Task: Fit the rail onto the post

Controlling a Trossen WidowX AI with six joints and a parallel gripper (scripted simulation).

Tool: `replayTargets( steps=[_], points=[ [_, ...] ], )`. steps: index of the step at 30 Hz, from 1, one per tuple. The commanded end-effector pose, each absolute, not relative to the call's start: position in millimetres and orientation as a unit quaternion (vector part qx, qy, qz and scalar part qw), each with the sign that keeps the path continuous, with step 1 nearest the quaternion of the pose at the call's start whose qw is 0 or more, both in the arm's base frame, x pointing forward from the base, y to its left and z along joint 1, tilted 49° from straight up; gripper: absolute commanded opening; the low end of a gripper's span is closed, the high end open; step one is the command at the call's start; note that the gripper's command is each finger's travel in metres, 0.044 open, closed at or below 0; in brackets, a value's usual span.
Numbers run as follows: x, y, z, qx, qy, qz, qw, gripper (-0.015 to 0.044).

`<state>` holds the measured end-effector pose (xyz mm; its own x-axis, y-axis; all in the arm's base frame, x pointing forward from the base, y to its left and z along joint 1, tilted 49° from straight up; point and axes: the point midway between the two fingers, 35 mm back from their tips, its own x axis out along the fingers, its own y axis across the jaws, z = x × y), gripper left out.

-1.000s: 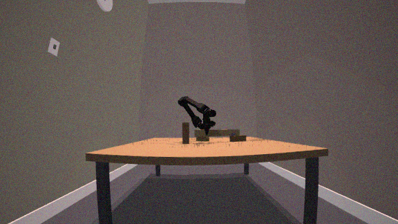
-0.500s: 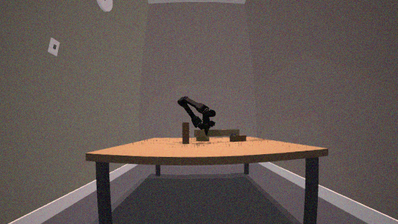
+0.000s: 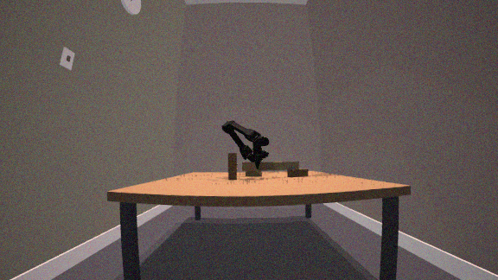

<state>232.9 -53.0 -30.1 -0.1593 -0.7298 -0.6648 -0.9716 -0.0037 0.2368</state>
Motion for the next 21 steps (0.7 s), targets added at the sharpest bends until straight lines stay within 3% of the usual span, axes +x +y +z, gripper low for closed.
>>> replayTargets(
  steps=[1, 21],
  points=[
    [234.1, -53.8, -26.9, -0.625, 0.681, 0.337, 0.181, 0.0000],
    [235.1, -58.1, -22.8, -0.625, 0.681, 0.336, 0.181, 0.0000]
  ],
)
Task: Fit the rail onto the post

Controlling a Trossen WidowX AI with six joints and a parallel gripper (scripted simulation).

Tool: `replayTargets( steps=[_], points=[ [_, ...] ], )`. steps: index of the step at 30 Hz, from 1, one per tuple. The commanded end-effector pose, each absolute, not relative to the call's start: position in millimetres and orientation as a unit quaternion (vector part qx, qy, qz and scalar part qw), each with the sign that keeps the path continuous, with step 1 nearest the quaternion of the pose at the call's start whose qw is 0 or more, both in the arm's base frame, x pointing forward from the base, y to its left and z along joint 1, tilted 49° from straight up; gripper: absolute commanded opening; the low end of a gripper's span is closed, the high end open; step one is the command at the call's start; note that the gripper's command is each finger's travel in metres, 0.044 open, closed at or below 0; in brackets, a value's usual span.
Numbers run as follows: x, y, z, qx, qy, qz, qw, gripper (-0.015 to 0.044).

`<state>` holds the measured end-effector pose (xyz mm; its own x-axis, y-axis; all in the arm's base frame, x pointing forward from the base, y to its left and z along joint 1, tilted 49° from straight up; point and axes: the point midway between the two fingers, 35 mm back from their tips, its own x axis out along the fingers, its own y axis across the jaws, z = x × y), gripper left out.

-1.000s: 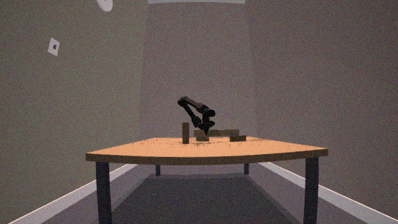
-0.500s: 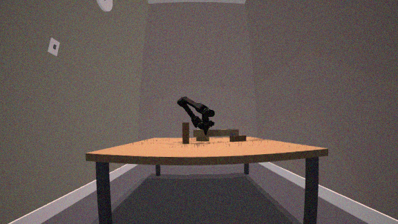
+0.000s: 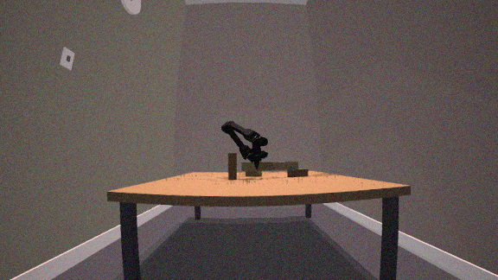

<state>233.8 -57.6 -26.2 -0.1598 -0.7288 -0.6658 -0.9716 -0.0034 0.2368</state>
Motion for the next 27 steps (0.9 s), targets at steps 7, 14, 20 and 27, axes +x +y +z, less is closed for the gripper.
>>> replayTargets(
  steps=[7, 14, 20, 27],
  points=[
    [235.4, -59.2, -21.1, -0.625, 0.681, 0.336, 0.181, 0.0000],
    [235.8, -60.6, -19.6, -0.625, 0.681, 0.336, 0.181, 0.0000],
    [236.0, -62.1, -18.6, -0.625, 0.681, 0.336, 0.181, 0.0000],
    [236.3, -63.7, -17.2, -0.625, 0.681, 0.336, 0.181, 0.0000]
  ],
)
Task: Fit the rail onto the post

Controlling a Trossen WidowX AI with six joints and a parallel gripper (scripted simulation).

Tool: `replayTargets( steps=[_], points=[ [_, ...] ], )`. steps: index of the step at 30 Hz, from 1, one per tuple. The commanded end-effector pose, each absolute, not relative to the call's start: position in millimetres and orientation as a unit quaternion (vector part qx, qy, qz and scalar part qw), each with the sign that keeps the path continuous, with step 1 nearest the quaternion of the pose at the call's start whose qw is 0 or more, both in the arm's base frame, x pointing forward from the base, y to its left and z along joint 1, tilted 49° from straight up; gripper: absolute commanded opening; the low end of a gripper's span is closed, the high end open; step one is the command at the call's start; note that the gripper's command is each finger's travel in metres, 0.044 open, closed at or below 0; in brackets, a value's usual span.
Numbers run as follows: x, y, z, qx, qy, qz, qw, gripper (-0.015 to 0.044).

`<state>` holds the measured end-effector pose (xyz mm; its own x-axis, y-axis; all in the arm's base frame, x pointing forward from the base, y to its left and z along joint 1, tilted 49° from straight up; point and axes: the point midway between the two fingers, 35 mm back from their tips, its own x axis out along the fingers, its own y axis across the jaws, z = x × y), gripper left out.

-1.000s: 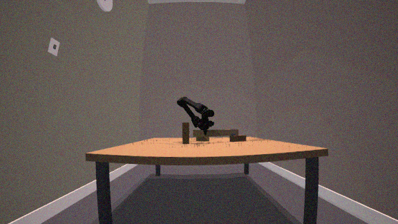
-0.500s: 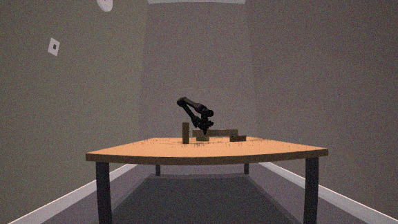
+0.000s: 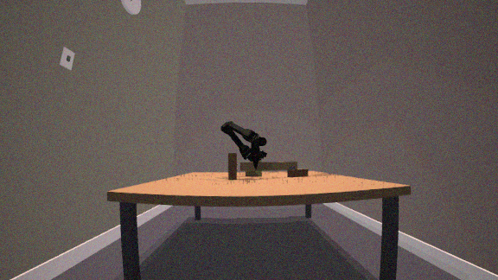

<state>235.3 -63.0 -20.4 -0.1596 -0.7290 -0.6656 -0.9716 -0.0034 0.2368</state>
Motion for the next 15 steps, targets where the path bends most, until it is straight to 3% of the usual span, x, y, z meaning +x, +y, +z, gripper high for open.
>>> replayTargets(
  steps=[1, 15],
  points=[
    [236.3, -63.9, -17.0, -0.625, 0.681, 0.336, 0.181, 0.0000],
    [236.9, -66.5, -13.9, -0.625, 0.681, 0.336, 0.181, 0.0000]
  ],
)
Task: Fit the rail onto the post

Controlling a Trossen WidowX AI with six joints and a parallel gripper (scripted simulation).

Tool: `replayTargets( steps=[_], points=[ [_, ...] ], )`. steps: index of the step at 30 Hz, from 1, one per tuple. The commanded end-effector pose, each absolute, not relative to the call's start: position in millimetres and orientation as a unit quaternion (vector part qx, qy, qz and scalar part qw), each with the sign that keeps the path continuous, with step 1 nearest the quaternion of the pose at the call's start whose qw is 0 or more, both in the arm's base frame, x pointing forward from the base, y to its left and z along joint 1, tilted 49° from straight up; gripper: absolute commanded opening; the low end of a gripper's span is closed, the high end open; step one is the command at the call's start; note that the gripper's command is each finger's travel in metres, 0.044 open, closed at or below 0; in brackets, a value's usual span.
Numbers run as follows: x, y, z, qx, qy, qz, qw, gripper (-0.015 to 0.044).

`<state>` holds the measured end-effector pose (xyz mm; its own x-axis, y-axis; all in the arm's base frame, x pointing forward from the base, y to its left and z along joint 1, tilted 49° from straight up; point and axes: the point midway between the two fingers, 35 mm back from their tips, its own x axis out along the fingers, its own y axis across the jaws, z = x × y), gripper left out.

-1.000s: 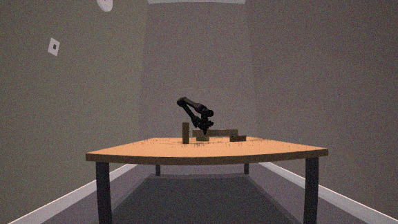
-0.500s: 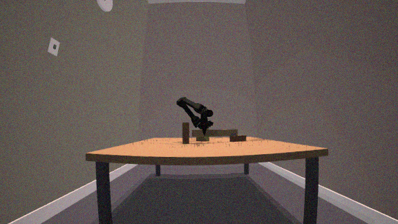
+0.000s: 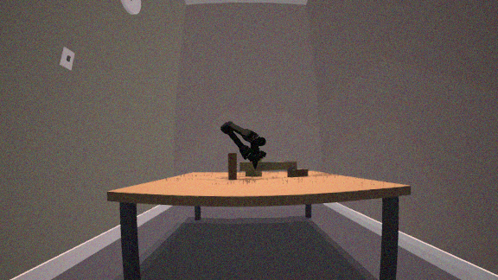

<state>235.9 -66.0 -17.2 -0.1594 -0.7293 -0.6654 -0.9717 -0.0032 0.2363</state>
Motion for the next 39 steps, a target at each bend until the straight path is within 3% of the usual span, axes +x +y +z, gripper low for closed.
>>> replayTargets(
  steps=[1, 39],
  points=[
    [237.0, -66.7, -13.7, -0.625, 0.681, 0.336, 0.181, 0.0000],
    [238.9, -74.3, -6.0, -0.625, 0.681, 0.336, 0.181, 0.0000]
  ],
)
